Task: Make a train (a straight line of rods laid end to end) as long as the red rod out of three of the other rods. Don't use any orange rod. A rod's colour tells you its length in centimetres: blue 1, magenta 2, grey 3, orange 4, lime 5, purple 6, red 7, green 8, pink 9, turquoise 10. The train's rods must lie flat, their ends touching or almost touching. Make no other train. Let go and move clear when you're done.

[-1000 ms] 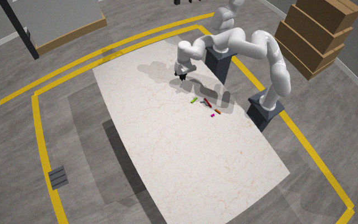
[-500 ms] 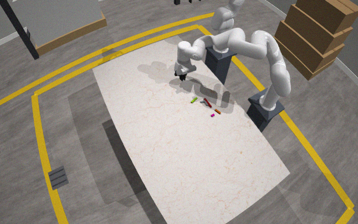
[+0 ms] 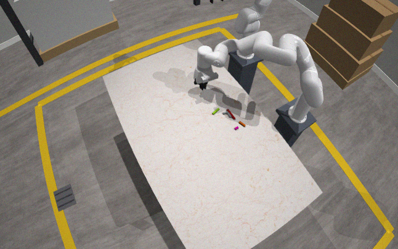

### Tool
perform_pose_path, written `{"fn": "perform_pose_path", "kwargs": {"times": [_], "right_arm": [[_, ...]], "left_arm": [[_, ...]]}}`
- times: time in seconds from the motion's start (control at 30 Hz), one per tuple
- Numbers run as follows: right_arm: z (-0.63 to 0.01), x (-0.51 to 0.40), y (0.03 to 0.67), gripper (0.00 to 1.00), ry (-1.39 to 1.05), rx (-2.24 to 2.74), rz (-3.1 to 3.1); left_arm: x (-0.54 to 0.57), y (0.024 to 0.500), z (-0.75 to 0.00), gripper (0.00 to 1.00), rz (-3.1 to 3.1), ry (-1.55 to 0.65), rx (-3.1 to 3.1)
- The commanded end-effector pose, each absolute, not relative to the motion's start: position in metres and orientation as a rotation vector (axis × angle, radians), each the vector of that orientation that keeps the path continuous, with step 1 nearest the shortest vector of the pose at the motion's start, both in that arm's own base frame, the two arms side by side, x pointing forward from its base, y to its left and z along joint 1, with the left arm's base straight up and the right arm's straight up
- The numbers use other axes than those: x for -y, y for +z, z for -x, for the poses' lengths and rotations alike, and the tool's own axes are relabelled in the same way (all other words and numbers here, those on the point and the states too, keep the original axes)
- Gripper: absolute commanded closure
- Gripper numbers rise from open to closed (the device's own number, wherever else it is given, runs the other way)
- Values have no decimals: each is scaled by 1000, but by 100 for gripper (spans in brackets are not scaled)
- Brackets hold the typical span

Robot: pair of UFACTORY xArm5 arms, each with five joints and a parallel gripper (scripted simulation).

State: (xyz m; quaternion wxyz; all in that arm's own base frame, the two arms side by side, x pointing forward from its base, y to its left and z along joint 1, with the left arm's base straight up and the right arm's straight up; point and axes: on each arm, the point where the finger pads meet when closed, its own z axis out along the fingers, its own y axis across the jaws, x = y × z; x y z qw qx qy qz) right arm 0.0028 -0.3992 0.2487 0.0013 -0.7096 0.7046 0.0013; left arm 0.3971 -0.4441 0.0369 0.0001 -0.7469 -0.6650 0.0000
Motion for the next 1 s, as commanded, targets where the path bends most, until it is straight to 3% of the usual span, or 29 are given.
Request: {"fn": "perform_pose_path", "kwargs": {"times": [0.0,0.97], "right_arm": [[-3,400,250,0,0,-2214,2229],[-3,400,250,0,0,-2214,2229]], "left_arm": [[445,39,-398,94,2350,0,2092],[445,27,-398,94,2350,0,2092]]}}
